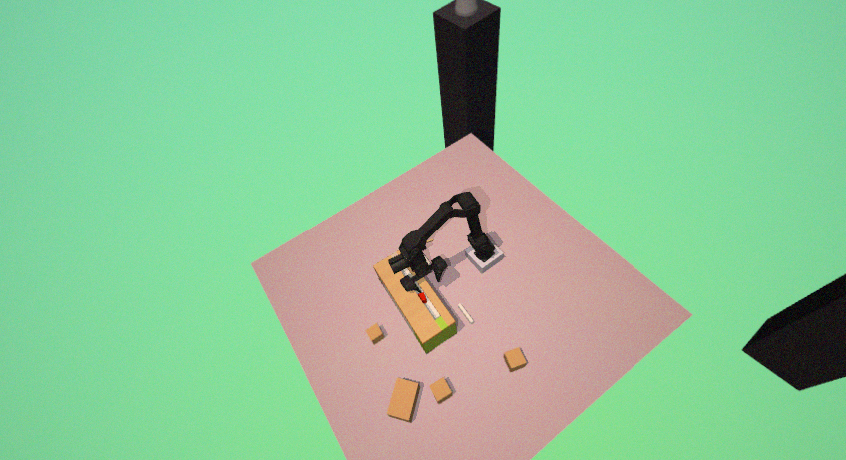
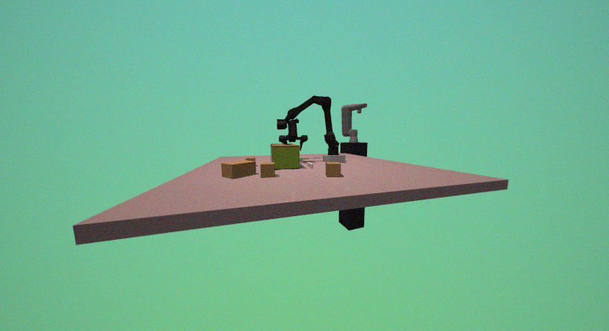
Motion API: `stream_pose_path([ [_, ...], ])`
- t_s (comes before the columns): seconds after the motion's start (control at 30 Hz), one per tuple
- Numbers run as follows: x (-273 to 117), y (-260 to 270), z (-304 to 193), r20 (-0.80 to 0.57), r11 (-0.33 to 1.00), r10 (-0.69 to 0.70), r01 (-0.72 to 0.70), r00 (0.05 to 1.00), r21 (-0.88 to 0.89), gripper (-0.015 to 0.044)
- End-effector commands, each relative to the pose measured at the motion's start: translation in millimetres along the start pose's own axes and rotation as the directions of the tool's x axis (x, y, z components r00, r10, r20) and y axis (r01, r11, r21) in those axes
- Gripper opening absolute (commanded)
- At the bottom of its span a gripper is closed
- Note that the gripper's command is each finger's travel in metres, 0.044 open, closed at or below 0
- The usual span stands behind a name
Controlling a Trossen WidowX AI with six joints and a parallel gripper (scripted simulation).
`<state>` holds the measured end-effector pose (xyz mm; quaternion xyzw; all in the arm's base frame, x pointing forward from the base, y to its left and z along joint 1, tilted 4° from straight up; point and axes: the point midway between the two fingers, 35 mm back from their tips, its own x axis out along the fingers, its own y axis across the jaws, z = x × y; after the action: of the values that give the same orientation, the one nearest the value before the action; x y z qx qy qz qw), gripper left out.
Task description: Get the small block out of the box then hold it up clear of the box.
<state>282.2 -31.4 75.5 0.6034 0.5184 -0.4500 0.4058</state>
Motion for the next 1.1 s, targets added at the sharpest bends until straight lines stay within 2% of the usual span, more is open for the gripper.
stream_pose_path([
  [0.0, 3.2, 0.4, -10.5, -0.006, 1.0, 0.004, -0.004, 1.0, 0.002, 0.04],
  [0.27, 10.2, 0.4, -30.2, -0.008, 1.0, 0.004, -0.004, 1.0, 0.002, 0.04],
  [0.53, 5.3, 0.5, -16.5, -0.006, 1.0, 0.004, -0.004, 1.0, 0.002, 0.04],
  [1.07, 9.1, 0.5, -27.2, -0.008, 1.0, 0.004, -0.004, 1.0, 0.002, 0.04],
])
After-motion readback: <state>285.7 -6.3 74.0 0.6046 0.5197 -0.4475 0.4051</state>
